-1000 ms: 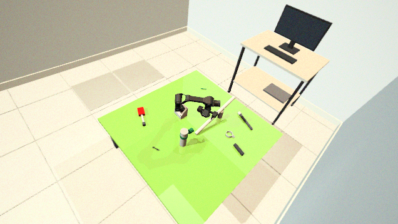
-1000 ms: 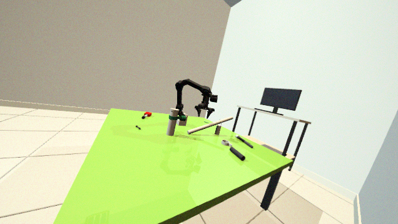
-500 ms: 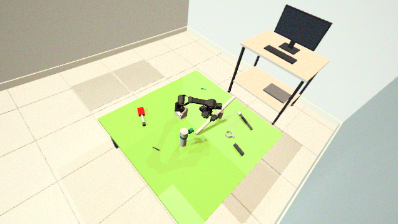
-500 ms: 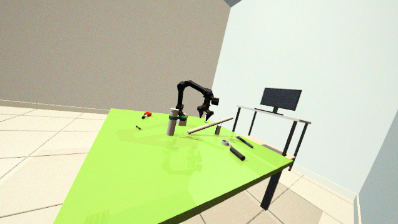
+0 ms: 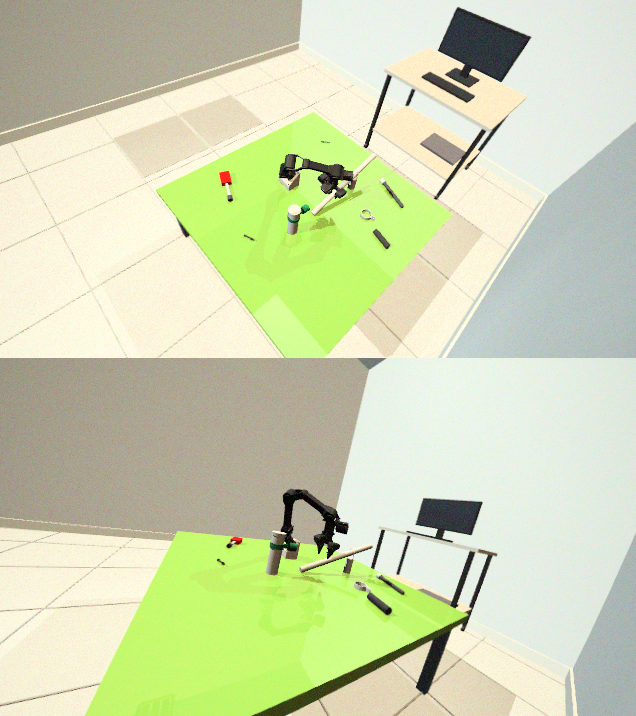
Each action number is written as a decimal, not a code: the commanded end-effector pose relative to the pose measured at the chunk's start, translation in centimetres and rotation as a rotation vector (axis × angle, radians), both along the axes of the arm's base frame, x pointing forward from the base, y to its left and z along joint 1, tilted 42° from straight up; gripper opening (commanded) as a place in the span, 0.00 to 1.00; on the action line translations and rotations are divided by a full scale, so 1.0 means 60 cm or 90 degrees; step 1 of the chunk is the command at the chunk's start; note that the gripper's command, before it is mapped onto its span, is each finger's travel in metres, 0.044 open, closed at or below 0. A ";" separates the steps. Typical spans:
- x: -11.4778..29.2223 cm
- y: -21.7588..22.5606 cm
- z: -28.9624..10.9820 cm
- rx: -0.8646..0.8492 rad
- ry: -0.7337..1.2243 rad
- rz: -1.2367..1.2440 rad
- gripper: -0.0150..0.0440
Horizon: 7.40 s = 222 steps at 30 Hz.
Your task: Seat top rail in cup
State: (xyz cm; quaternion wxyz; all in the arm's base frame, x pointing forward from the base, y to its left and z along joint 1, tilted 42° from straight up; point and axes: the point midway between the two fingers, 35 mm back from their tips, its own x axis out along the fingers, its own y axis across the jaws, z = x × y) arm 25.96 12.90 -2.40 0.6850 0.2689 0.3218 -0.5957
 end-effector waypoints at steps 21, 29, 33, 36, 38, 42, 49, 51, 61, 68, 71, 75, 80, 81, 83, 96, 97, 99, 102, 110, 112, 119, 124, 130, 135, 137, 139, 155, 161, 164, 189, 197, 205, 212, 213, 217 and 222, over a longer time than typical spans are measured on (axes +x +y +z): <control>0.006 -0.041 -0.046 -0.005 0.002 0.003 1.00; 0.008 -0.056 -0.062 -0.005 0.001 0.003 1.00; 0.008 -0.063 -0.070 -0.005 0.001 0.003 1.00; 0.008 -0.069 -0.076 -0.006 0.001 0.003 1.00; 0.008 -0.072 -0.079 -0.006 0.001 0.003 1.00; 0.008 -0.073 -0.081 -0.006 0.001 0.003 0.91; 0.008 -0.073 -0.081 -0.006 0.001 0.003 0.60; 0.008 -0.073 -0.081 -0.006 0.001 0.003 0.54; 0.009 -0.072 -0.079 -0.006 0.001 0.003 0.36; 0.008 -0.066 -0.069 -0.015 0.001 0.002 0.25; 0.008 -0.063 -0.056 -0.038 0.001 -0.001 0.25; 0.008 -0.057 -0.033 -0.077 -0.001 -0.003 0.25; 0.009 -0.048 -0.001 -0.127 -0.007 -0.001 0.25; 0.009 -0.046 0.006 -0.137 -0.009 0.000 0.25; 0.010 -0.043 0.019 -0.157 -0.013 0.002 0.25; 0.011 -0.034 0.053 -0.206 -0.022 0.006 0.25; 0.010 -0.036 0.051 -0.204 -0.020 0.004 0.25; 0.009 -0.037 0.049 -0.202 -0.017 0.002 0.25; 0.009 -0.037 0.049 -0.202 -0.017 0.002 0.25; 0.011 -0.035 0.053 -0.202 -0.017 0.002 0.25; 0.012 -0.033 0.054 -0.202 -0.017 0.002 0.25; 0.015 -0.028 0.060 -0.202 -0.017 0.002 0.25; 0.016 -0.025 0.062 -0.202 -0.017 0.002 0.25; 0.017 -0.032 0.066 -0.203 -0.016 0.002 0.25; 0.018 -0.044 0.073 -0.205 -0.014 0.001 0.25; 0.018 -0.048 0.075 -0.206 -0.013 0.001 0.25; 0.018 -0.053 0.078 -0.207 -0.012 0.001 0.25; 0.016 -0.056 0.075 -0.205 -0.006 -0.004 0.25; 0.016 -0.056 0.075 -0.206 -0.006 -0.004 0.25; 0.016 -0.055 0.075 -0.207 -0.006 -0.004 0.25; 0.015 -0.050 0.078 -0.213 -0.007 -0.005 0.25; 0.014 -0.049 0.079 -0.215 -0.008 -0.005 0.25; 0.014 -0.047 0.079 -0.217 -0.008 -0.005 0.25; 0.014 -0.046 0.079 -0.217 -0.008 -0.005 0.25; 0.014 -0.046 0.079 -0.217 -0.008 -0.005 0.25; 0.013 -0.045 0.079 -0.217 -0.008 -0.005 0.25; 0.014 -0.047 0.078 -0.218 -0.006 -0.006 0.25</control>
